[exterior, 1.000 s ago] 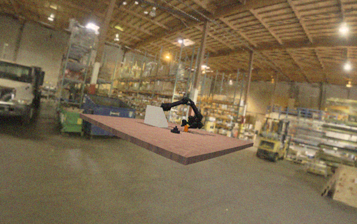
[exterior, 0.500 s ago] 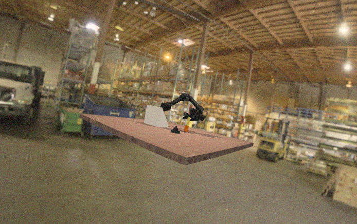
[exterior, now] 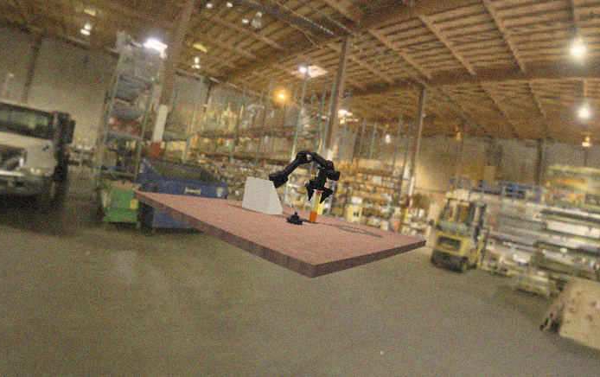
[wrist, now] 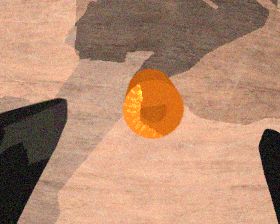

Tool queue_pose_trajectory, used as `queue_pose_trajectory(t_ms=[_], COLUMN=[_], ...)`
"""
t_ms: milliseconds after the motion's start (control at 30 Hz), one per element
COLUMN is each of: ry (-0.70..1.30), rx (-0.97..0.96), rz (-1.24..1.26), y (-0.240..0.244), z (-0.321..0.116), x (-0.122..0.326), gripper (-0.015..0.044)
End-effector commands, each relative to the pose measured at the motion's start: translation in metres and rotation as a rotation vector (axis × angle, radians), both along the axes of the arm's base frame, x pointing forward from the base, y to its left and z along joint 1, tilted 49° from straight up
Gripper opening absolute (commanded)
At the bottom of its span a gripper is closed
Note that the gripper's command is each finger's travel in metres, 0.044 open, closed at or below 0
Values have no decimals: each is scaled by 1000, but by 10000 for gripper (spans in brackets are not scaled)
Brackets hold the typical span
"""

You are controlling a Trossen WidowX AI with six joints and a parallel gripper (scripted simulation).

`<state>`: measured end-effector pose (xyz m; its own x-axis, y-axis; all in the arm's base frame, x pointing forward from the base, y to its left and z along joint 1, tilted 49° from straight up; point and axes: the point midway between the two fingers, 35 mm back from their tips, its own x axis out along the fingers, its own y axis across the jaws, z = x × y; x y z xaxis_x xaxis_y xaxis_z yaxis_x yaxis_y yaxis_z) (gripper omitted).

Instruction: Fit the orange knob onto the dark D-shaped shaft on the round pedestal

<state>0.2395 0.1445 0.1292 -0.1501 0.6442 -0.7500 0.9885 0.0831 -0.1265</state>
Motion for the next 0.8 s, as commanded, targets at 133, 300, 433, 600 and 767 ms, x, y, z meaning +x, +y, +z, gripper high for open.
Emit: queue_pose_trajectory(t_ms=[133,300,433,600,767], ry=[-55,-55,-224,-565,-904], rx=[142,142,172,227,277], rz=[-15,-15,156,504,854], y=[-2,-2,-2,-2,-2], z=[10,10,10,10,10], x=[2,2,1,1,2], gripper=[440,440,440,440,440])
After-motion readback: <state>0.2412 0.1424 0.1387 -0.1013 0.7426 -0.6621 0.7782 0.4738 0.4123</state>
